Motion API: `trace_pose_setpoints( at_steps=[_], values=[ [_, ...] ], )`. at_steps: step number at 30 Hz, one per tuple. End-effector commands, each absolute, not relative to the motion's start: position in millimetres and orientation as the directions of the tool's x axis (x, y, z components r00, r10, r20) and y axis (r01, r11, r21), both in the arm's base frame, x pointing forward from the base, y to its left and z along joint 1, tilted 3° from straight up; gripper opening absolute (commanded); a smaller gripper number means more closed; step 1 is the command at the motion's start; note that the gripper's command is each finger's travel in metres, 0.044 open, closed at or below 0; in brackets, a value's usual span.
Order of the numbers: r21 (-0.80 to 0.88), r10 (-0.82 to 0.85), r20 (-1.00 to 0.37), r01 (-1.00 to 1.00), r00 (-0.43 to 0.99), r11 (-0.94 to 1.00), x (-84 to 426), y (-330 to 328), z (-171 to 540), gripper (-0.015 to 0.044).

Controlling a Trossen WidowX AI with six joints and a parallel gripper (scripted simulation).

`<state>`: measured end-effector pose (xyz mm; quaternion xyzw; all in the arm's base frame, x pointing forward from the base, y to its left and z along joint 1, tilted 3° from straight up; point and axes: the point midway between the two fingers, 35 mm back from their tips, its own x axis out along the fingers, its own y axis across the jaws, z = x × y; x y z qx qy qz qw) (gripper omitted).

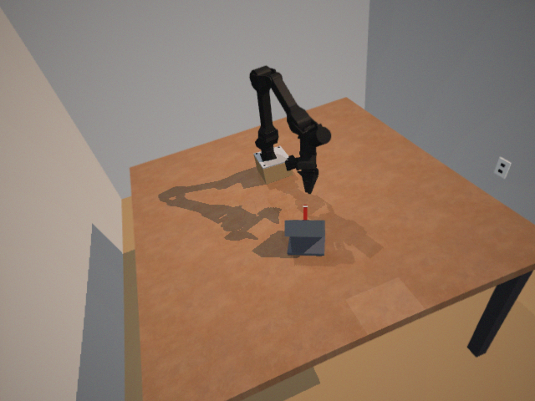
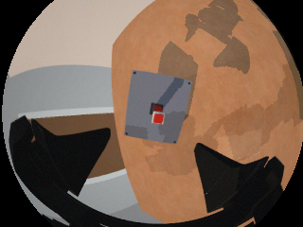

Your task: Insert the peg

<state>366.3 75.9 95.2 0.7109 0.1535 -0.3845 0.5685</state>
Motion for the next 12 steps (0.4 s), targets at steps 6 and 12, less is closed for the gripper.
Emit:
trace_pose_setpoints(
  at_steps=[6,12],
  values=[
    [0.693,-0.221,-0.718,0.65,0.66,-0.311,358.0,78.6,104.3,0.044],
    [0.693,-0.22,-0.718,0.65,0.66,-0.311,351.6,81.2,110.8,0.044]
  ],
)
